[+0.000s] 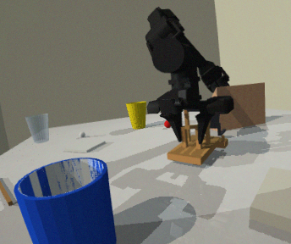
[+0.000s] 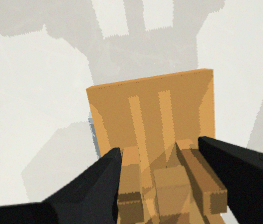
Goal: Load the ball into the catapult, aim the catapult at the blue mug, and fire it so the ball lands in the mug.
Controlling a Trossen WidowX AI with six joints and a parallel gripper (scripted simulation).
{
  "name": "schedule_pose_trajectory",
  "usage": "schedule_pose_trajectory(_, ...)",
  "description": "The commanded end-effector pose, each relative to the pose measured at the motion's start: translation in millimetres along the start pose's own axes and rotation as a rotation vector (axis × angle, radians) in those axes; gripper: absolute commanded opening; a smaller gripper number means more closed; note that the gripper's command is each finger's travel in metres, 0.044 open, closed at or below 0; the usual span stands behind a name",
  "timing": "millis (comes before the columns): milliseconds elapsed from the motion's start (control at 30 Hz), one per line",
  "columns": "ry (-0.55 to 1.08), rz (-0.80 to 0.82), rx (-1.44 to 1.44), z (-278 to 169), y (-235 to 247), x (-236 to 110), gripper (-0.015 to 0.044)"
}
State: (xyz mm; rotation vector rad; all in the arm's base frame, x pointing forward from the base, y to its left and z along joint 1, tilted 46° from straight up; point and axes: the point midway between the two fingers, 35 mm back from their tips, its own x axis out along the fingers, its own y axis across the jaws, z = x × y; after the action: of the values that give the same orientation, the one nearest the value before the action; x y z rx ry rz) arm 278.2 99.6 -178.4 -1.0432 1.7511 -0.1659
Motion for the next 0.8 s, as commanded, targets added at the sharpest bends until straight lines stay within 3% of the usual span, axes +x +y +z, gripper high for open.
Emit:
schedule_pose_trajectory(0, -0.031, 0.004, 0.010, 4.3, 1.3, -36.7, 0.0000)
schedule_pose_trajectory(767, -0.026, 0.002, 0.007, 6.1, -0.5, -4.7, 0.0000)
